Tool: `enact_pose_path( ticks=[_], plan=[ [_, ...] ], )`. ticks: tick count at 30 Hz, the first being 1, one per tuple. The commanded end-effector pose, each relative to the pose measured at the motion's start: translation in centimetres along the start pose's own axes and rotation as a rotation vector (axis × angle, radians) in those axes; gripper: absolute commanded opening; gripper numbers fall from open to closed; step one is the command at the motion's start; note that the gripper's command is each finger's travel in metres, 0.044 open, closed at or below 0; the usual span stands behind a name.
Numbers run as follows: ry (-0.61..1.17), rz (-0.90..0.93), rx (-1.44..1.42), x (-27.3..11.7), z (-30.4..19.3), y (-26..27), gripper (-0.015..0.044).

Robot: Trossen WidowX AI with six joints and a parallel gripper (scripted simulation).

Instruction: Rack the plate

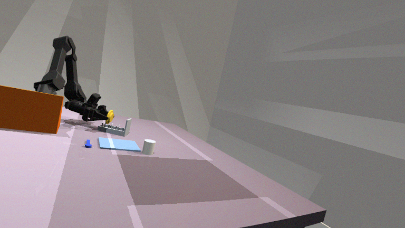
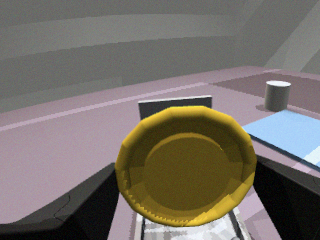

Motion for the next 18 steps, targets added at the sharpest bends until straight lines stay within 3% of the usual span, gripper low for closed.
enact_pose_path(
  ticks=[1,16,18],
  plan=[
    [-0.001,0.000,0.000,0.23,-1.56,-0.28,0.0000],
    [0.006,-0.004,-0.009,0.17,-1.26,-0.37,0.0000],
    [0.005,-0.002,-0.004,0.17,-1.28,-0.33,0.0053]
  ],
)
Point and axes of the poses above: the point midway between the two fingers, 35 mm back from their tips, its own x axis out along the fingers, its own y axis across the jaws, z = x × y, the point moved 5 cm from there along -x, back along the fingers, and after that the axes turned 4 degrees about x, right-handed, at the moved point
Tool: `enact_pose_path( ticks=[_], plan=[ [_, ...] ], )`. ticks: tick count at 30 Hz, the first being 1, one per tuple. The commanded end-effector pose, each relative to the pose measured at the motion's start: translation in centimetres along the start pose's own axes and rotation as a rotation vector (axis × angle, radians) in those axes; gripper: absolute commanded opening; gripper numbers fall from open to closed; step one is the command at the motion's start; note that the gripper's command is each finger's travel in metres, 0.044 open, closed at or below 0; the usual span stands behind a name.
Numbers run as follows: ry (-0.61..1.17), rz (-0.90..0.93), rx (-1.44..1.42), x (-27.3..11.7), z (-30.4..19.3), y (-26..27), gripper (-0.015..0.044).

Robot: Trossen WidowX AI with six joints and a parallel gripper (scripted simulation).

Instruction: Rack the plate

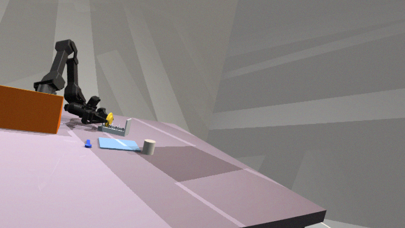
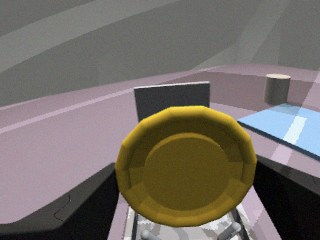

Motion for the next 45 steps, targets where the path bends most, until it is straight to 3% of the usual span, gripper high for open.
enact_pose_path(
  ticks=[1,13,22,35,45],
  plan=[
    [0.000,0.000,0.000,0.0,0.0,0.0,0.0079],
    [0.000,0.000,0.000,0.0,0.0,0.0,0.0394],
    [0.001,-0.003,0.000,0.0,0.5,0.2,0.0400],
    [-0.010,-0.003,-0.022,-0.6,11.5,2.2,0.0400],
    [0.032,-0.097,-0.180,0.7,12.1,1.8,0.0400]
  ],
)
Point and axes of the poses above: the point midway between the two fingers, 35 mm back from their tips, its own x axis out along the fingers, its own y axis across the jaws, z = x × y, the point moved 5 cm from there along -x, back along the fingers, and after that the axes turned 4 degrees about x, right-handed, at the moved point
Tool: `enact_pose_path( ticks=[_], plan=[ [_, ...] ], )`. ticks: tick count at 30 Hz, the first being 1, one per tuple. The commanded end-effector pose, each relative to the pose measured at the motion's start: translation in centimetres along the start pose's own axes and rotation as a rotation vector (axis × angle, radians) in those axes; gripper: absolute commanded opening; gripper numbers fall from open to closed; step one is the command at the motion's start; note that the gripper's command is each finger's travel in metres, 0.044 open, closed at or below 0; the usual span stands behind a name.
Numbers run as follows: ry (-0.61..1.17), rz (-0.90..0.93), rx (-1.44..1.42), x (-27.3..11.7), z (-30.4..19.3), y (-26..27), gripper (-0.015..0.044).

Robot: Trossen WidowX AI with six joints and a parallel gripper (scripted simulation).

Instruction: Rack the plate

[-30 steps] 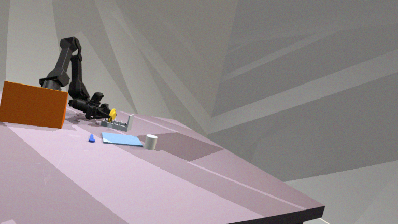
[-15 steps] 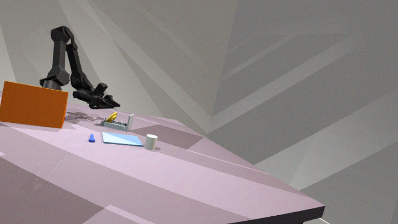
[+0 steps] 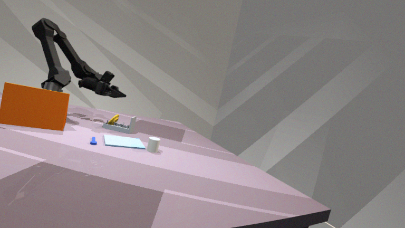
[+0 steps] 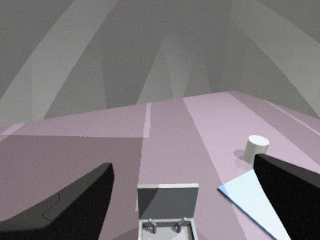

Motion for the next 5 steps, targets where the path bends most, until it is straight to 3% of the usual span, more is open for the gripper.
enact_pose_path(
  ticks=[1,5],
  plan=[
    [0.035,-0.061,-0.104,0.9,0.3,-0.3,0.0400],
    [0.082,-0.129,-0.211,2.0,0.6,-0.7,0.0400]
  ],
)
Point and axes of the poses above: the point midway between the two fingers, 35 mm back from their tips, its own x axis out along the fingers, its own y axis across the jaws, z = x × y, the point moved 5 cm from there along -x, back along the fingers, and after that the axes turned 4 degrees about x, right-handed, at the moved point
